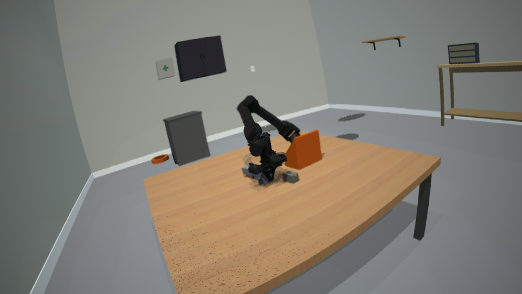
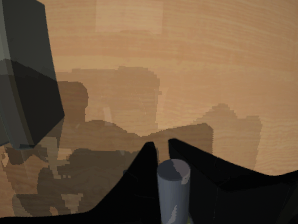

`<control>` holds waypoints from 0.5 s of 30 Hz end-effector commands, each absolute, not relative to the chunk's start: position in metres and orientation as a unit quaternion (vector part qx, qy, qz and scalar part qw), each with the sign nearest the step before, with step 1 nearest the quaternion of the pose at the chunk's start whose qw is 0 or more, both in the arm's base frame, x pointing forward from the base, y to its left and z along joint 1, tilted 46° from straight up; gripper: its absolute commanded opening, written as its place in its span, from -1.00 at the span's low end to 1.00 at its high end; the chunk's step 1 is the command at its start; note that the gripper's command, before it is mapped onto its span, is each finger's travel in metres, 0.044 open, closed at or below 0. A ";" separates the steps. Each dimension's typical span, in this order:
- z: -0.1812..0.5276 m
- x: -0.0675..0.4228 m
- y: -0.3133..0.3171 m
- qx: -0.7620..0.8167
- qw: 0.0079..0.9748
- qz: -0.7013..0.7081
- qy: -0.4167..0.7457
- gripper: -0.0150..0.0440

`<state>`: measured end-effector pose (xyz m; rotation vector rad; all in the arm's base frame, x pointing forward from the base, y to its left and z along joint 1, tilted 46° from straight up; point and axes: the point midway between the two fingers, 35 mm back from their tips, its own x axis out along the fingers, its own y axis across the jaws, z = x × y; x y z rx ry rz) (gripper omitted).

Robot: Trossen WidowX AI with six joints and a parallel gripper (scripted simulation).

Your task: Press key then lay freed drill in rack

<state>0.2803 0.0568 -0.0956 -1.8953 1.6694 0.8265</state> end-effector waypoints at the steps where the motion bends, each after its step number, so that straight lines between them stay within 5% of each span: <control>1: -0.096 0.281 0.057 -0.693 0.240 0.301 0.610 -0.49; 15: -0.107 0.278 0.068 -0.694 0.237 0.302 0.610 -0.49</control>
